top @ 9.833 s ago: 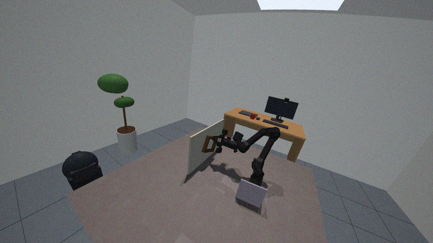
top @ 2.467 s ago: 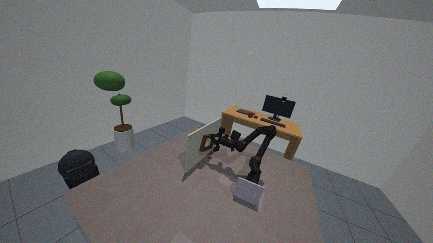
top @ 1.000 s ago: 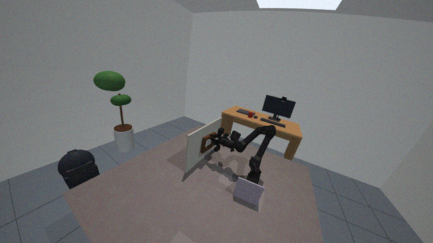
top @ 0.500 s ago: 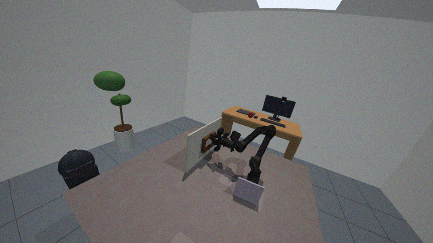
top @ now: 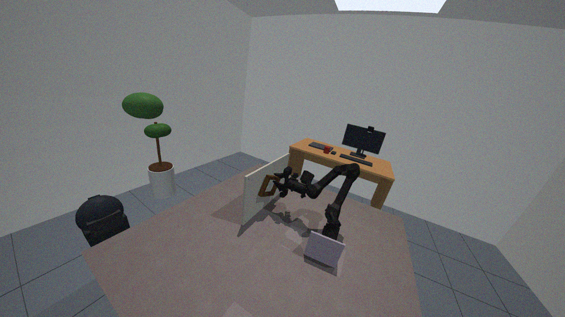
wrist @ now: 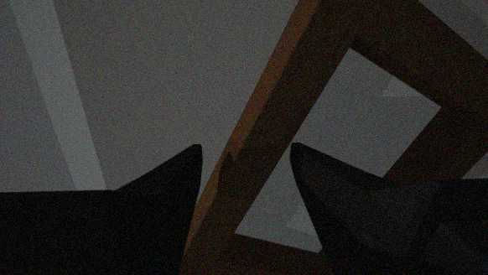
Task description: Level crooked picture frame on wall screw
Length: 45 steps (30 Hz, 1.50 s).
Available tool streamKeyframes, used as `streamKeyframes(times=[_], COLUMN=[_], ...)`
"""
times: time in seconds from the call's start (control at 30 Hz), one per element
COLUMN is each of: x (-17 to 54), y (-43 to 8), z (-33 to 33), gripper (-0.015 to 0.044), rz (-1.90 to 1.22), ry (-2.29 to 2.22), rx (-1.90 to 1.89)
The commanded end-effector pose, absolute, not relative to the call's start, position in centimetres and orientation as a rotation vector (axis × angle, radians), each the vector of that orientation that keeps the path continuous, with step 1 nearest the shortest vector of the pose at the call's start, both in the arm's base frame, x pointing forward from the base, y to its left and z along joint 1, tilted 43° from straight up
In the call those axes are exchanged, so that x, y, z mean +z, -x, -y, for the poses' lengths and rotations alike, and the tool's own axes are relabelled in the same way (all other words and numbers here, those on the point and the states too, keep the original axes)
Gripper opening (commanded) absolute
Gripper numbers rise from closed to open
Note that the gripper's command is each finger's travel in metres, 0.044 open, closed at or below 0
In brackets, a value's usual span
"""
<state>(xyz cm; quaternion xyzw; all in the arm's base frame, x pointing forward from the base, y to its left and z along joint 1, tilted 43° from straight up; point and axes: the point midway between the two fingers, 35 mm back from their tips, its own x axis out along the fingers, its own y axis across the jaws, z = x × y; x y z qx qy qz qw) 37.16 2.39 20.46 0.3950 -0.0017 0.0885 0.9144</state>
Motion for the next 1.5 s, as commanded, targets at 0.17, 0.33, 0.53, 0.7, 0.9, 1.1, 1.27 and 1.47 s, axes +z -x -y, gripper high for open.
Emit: streamKeyframes(times=[0.17,0.33,0.53,0.7,0.9,1.1,1.27,1.47], x=[20.9,20.4,19.5,20.8,23.1,23.2,23.5,23.5], y=[-33.6,-29.8,-27.5,-27.6,-25.0,-24.7,-24.2,-24.2], z=[-1.3,-0.6,-0.4,-1.4,-3.6,-3.9,-4.0,-4.0], gripper=[0.0260,0.0260,0.0260,0.0260,0.0260,0.0260,0.0260,0.0260], rz=[-0.014,-0.034,-0.049,-0.043,-0.049,-0.056,-0.051,-0.051], ry=[-0.964,-1.130,-1.244,-1.216,-1.242,-1.240,-1.248,-1.248], rx=[0.188,0.192,0.193,0.187,0.191,0.199,0.192,0.192])
